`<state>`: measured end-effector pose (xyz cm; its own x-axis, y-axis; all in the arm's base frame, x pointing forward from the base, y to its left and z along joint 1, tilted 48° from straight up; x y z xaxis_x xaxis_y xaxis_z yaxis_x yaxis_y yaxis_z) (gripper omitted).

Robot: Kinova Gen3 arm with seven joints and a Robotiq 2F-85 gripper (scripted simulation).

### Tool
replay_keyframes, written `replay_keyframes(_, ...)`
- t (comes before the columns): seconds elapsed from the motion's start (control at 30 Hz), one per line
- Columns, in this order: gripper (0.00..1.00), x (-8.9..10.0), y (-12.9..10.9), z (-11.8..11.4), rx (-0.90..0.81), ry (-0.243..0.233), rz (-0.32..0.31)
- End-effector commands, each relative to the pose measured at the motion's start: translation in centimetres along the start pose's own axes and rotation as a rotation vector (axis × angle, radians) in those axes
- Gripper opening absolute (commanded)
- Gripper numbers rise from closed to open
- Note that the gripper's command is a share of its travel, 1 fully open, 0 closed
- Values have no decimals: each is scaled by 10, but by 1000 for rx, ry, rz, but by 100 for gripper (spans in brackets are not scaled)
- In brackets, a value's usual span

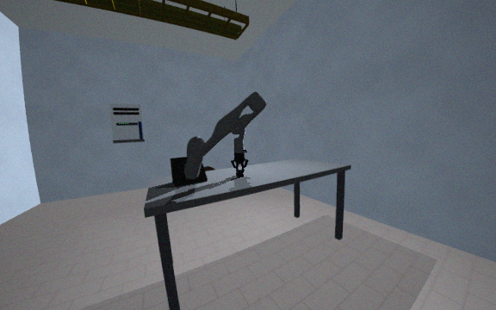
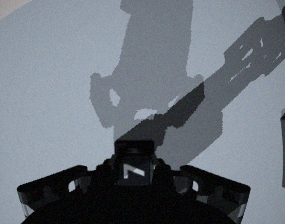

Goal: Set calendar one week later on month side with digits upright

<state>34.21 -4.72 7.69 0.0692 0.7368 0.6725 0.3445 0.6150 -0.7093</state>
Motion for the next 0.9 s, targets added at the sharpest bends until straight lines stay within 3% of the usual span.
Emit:
replay_keyframes(0.0,28,0,0,0,1,0,0)
replay_keyframes(0.87,28,-3,0,0,1,0,0)
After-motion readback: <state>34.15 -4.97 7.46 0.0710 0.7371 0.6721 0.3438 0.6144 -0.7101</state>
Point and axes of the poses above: the point where the finger pads meet when closed, its own x axis back along the fingers, its own z axis across the jaws, y = z × x, the point moved 6 cm from there along x, back along the fingers
